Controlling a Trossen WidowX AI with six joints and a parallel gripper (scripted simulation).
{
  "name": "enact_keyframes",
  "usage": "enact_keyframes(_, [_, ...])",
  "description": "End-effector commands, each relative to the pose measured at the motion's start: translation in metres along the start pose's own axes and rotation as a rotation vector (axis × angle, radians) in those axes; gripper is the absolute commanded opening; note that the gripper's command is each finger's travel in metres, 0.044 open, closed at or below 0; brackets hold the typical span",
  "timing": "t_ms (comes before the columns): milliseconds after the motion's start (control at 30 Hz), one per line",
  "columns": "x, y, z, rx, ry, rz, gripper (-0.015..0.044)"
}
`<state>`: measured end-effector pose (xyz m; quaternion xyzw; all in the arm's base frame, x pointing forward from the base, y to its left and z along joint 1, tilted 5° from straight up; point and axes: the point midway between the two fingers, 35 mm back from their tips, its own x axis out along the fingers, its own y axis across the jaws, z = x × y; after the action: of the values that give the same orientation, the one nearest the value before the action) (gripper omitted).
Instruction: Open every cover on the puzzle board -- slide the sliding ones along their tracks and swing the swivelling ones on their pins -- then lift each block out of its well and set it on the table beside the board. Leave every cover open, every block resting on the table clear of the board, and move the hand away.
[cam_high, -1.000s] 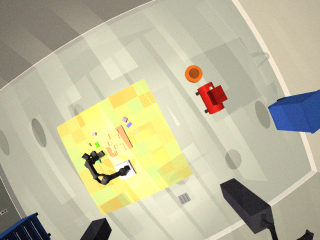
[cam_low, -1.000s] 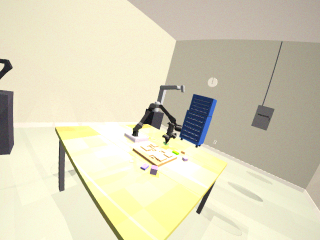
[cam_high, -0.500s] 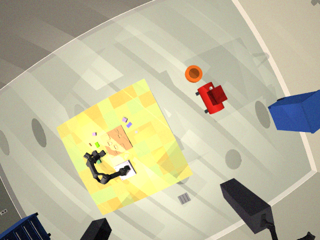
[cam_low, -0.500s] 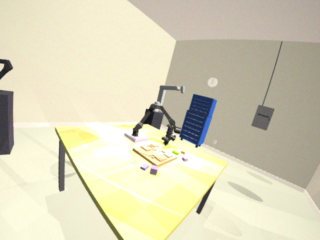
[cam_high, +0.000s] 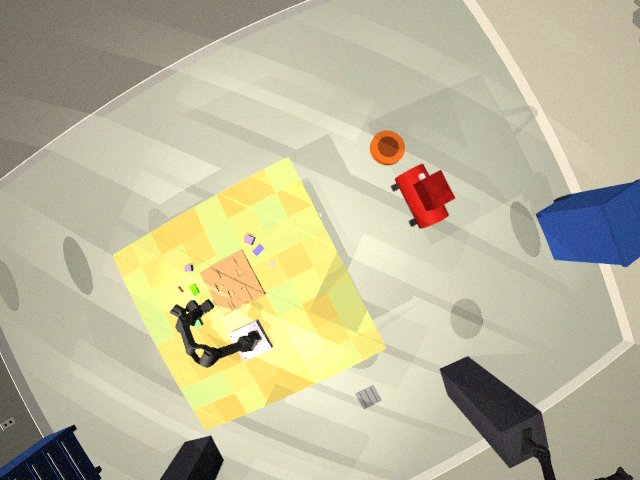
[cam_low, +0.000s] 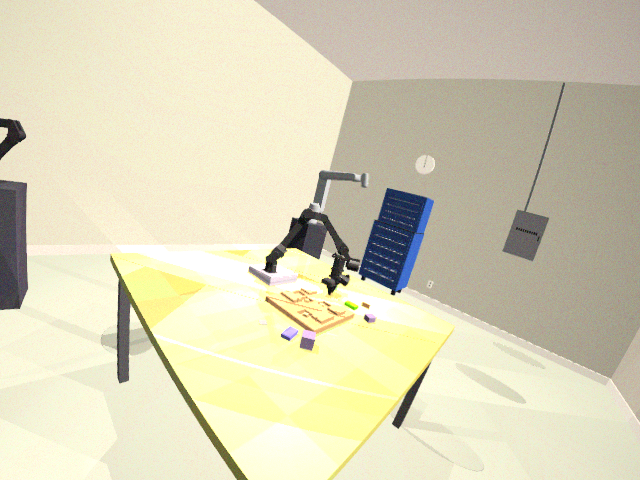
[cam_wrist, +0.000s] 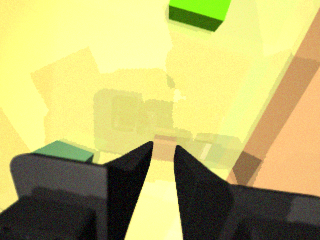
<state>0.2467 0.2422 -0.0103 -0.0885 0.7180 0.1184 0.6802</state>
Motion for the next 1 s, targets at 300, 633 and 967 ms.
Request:
enact_keyframes(300, [0.004, 0.0, -0.001, 0.0, 0.002, -0.001, 0.0264])
enact_keyframes(633, [-0.007, 0.0, 0.0, 0.001, 0.002, 0.0, 0.044])
enact_keyframes(967, [-0.038, 0.001, 0.001, 0.003, 0.003, 0.001, 0.044])
